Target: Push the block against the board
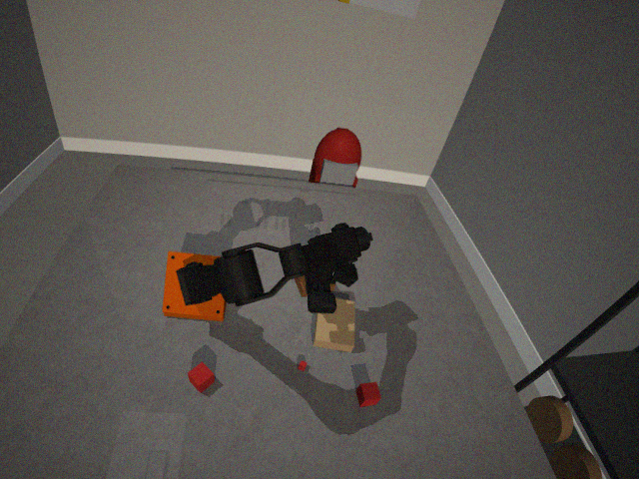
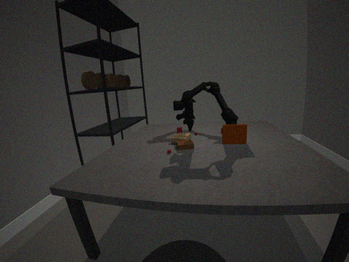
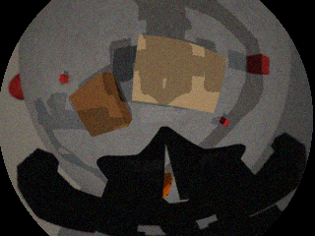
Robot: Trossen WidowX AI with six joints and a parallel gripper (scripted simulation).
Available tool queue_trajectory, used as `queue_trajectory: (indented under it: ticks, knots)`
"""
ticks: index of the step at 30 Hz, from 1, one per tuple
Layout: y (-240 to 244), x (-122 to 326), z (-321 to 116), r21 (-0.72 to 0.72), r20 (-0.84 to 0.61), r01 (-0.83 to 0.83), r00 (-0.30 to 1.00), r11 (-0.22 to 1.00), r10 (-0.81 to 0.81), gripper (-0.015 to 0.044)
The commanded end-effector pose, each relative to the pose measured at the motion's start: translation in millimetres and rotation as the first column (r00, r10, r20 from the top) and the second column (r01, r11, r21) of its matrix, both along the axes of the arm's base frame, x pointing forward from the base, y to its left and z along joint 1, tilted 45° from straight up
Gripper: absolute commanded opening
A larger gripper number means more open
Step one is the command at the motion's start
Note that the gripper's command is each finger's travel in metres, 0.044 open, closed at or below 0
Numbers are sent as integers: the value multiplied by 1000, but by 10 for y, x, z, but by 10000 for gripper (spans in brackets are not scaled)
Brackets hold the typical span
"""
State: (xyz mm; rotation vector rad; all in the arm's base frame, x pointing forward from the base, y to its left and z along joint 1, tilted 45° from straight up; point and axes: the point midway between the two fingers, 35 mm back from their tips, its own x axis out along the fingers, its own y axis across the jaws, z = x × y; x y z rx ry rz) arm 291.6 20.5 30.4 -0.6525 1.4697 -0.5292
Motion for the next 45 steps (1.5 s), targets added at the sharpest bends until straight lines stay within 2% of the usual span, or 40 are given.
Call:
queue_trajectory:
  ticks: [1, 9, 14, 45]
  knots:
    - [-149, -54, 58, 0, 97, 98, 990, 995, -98, 0]
    - [-202, -63, 45, 3, 118, 120, 986, 993, -120, 0]
    - [-590, -55, -314, 2, 133, 136, 982, 991, -135, 0]
    - [-607, 361, -258, 3, 135, 136, 982, 991, -135, 0]
